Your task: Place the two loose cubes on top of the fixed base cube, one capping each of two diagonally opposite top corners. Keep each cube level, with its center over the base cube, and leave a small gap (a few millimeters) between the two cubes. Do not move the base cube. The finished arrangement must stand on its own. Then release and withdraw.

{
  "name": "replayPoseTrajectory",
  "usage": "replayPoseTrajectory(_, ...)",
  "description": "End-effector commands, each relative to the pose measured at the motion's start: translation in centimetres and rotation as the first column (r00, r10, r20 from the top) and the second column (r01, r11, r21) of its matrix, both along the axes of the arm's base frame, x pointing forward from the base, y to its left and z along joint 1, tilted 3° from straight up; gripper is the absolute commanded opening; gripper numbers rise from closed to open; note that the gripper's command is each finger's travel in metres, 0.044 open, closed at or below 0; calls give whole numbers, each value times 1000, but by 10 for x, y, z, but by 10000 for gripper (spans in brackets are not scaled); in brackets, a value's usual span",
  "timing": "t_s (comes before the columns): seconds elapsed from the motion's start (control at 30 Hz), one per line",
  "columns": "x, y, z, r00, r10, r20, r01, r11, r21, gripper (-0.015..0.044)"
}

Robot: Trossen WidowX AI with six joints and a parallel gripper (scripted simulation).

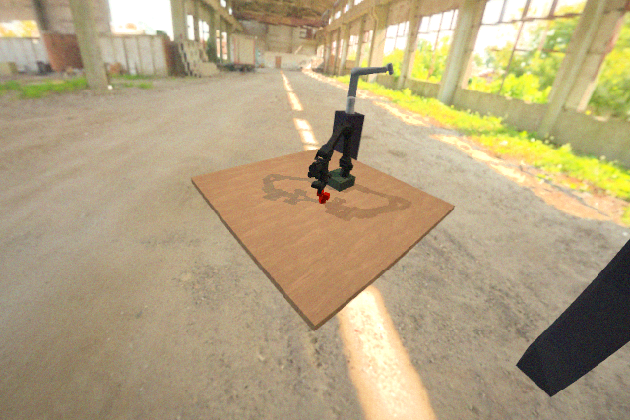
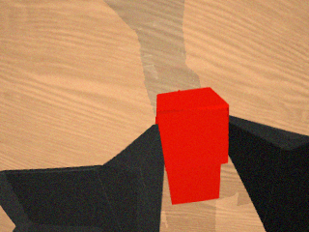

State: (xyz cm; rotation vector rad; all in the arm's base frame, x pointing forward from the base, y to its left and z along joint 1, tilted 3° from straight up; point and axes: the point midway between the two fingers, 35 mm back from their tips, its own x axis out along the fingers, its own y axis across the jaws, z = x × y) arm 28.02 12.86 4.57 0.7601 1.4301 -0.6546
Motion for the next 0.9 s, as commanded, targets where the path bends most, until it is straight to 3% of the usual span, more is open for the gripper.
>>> replayPoseTrajectory(0.0, 0, 0, -9, 1000, -4, 1, 4, 1000, -3, 105)
replayPoseTrajectory(0.83, 0, 0, -10, 1000, -4, 1, 4, 1000, -3, 105)
replayPoseTrajectory(0.87, 0, 0, -10, 1000, -4, 1, 4, 1000, -3, 131)
